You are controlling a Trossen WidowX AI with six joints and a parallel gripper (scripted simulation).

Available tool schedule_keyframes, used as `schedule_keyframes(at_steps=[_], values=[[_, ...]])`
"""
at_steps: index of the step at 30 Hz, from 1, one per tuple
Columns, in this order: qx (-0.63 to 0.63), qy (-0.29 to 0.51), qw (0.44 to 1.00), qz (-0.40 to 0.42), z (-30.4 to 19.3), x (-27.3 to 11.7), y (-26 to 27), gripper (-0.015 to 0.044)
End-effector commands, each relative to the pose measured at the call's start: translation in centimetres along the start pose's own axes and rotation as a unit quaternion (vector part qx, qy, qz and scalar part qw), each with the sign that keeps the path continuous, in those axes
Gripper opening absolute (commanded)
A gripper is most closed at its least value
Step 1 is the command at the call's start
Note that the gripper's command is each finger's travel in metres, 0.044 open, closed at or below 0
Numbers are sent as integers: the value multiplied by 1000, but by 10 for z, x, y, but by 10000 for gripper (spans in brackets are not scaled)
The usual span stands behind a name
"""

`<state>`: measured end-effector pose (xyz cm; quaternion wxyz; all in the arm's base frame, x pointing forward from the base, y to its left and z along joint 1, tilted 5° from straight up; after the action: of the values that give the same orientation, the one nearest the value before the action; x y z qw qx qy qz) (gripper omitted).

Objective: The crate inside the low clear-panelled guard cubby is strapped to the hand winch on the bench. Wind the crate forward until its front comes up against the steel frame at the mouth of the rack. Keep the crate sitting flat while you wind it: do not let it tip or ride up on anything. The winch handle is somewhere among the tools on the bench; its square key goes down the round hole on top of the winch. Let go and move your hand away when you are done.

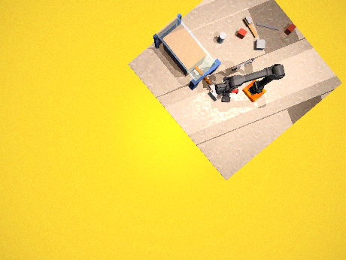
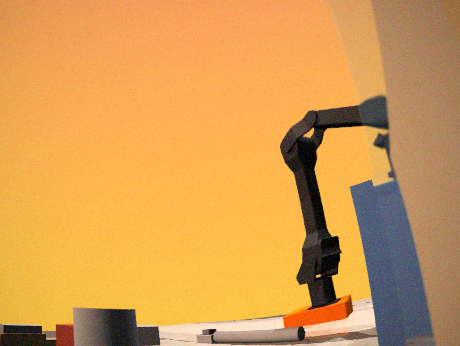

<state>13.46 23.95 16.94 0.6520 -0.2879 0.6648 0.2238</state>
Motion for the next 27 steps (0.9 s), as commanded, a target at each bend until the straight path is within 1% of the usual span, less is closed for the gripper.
schedule_keyframes(at_steps=[1, 10, 27], values=[[-12, 4, 1000, 1, 0, 4, 0, 0], [-15, 4, 1000, 0, 0, 4, 0, 0], [29, 4, 1000, 4, 0, 4, 3, 0]])
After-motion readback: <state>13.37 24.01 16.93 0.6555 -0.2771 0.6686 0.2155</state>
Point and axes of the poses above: the point midway between the two fingers, 35 mm back from their tips, its own x axis out along the fingers, its own y axis across the jaws, z = x × y, the point moved 8 cm from there along -x, back along the fingers, and after that the axes turned 4 degrees about x, right-handed, at the moved point
